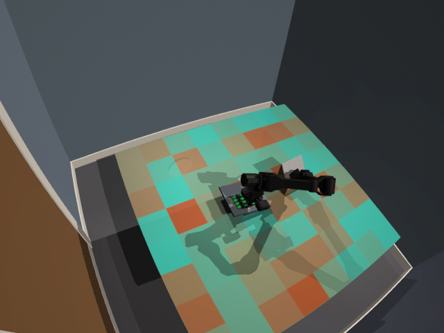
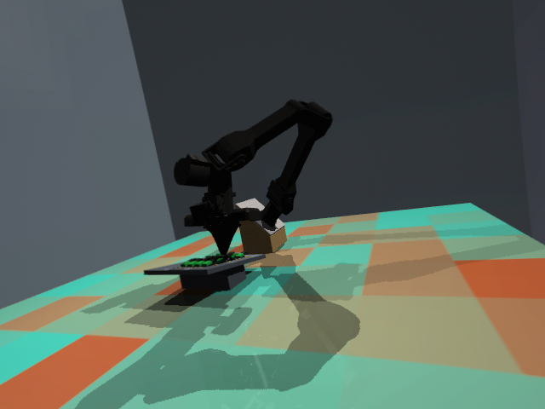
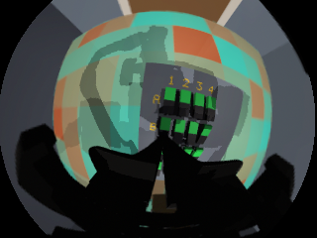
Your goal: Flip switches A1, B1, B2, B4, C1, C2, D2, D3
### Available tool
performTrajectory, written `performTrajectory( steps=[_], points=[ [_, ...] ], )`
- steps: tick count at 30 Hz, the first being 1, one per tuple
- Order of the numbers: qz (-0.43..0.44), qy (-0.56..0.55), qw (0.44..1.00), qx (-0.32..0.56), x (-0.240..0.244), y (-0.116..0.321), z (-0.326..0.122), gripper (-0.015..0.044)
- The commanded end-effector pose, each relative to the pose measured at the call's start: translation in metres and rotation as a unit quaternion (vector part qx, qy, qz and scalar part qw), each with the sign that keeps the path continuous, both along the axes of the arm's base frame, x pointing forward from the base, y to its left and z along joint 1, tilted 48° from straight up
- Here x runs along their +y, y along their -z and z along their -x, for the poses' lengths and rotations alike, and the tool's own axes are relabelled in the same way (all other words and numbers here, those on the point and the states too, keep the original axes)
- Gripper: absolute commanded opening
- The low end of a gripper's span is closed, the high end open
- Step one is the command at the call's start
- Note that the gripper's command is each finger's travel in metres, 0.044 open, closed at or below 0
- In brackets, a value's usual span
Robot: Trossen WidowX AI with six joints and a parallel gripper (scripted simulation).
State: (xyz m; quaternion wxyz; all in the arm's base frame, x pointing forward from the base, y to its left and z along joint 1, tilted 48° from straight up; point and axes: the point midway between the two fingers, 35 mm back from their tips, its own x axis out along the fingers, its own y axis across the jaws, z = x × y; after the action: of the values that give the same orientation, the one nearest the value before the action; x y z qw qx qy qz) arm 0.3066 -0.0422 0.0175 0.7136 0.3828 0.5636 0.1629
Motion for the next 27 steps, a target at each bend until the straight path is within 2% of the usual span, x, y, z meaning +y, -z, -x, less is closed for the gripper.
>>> performTrajectory(
  steps=[1, 27],
  points=[
    [-0.002, 0.002, 1.000, 0.002, 0.0004, 0.0006, 0.0002, 0.0000],
    [-0.003, 0.002, 1.000, 0.002, 0.0025, 0.0027, -0.0007, 0.0000]
  ],
)
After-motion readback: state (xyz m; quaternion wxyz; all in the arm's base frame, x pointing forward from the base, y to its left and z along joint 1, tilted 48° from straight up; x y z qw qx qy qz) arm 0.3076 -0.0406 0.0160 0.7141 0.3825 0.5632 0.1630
